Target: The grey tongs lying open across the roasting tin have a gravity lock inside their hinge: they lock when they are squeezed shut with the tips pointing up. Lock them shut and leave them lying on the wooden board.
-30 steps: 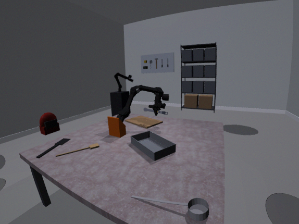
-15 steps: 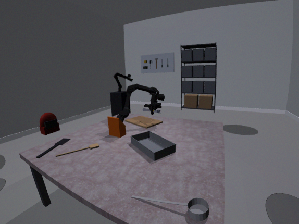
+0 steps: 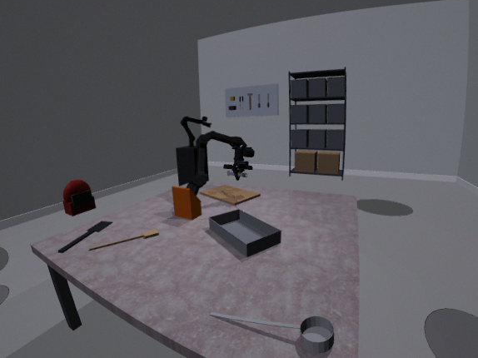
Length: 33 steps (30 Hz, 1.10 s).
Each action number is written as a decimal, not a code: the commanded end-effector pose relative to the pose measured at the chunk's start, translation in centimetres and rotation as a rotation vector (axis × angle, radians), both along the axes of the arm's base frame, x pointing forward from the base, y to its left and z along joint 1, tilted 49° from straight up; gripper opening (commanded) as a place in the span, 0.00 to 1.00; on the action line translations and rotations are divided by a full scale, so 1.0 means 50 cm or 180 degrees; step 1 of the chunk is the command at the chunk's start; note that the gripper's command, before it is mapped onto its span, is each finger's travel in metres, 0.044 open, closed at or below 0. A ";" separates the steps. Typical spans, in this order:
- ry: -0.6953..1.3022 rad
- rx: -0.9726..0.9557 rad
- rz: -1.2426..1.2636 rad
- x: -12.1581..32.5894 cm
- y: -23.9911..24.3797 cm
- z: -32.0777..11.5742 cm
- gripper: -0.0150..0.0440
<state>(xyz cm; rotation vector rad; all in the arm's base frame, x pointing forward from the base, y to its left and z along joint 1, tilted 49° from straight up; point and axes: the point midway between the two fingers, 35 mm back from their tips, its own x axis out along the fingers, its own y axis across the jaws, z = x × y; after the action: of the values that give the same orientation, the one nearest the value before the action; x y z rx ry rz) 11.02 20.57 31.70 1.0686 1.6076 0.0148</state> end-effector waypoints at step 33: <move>0.0994 0.0713 -0.0964 -0.163 -0.042 0.077 0.00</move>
<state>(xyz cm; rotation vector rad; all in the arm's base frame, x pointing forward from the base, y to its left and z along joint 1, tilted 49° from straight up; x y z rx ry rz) 2.91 18.56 35.43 1.5304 1.7318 -0.1862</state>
